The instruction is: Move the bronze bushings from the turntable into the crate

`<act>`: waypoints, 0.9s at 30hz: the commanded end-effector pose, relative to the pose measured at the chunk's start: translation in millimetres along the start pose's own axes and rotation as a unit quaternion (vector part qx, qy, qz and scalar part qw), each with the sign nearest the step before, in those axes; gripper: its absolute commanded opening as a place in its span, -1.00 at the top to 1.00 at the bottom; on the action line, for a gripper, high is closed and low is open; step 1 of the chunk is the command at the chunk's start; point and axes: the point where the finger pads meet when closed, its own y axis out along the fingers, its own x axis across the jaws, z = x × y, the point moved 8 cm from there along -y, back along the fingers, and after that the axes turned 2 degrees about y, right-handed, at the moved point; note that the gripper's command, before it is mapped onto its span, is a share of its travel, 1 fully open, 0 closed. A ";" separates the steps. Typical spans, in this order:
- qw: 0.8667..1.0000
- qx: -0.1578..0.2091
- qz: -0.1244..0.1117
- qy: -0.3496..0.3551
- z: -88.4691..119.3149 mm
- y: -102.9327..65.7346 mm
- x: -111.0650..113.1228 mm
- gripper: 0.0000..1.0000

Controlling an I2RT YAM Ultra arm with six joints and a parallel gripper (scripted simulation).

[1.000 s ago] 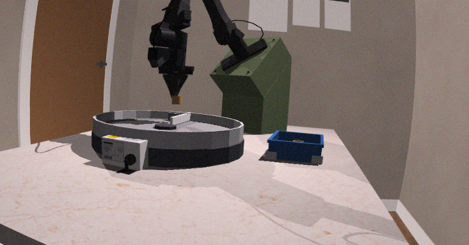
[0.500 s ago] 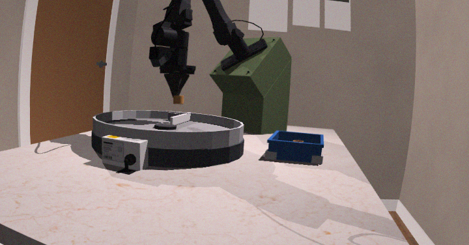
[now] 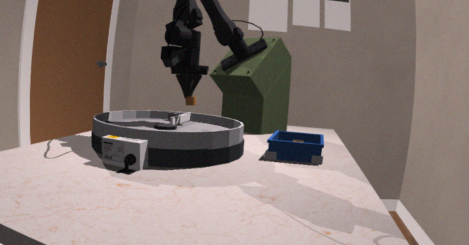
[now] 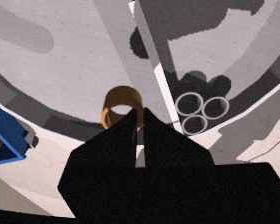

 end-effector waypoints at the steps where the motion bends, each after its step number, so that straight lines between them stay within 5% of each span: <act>1: 1.000 -0.008 0.009 0.012 0.5 0.5 20.2 1.00; 10: 1.000 -0.005 0.009 0.010 12.7 -0.8 91.5 1.00; 12: 1.000 -0.005 0.009 0.010 12.7 -0.8 91.5 1.00; 27: 1.000 -0.007 0.007 0.009 42.5 0.2 236.3 1.00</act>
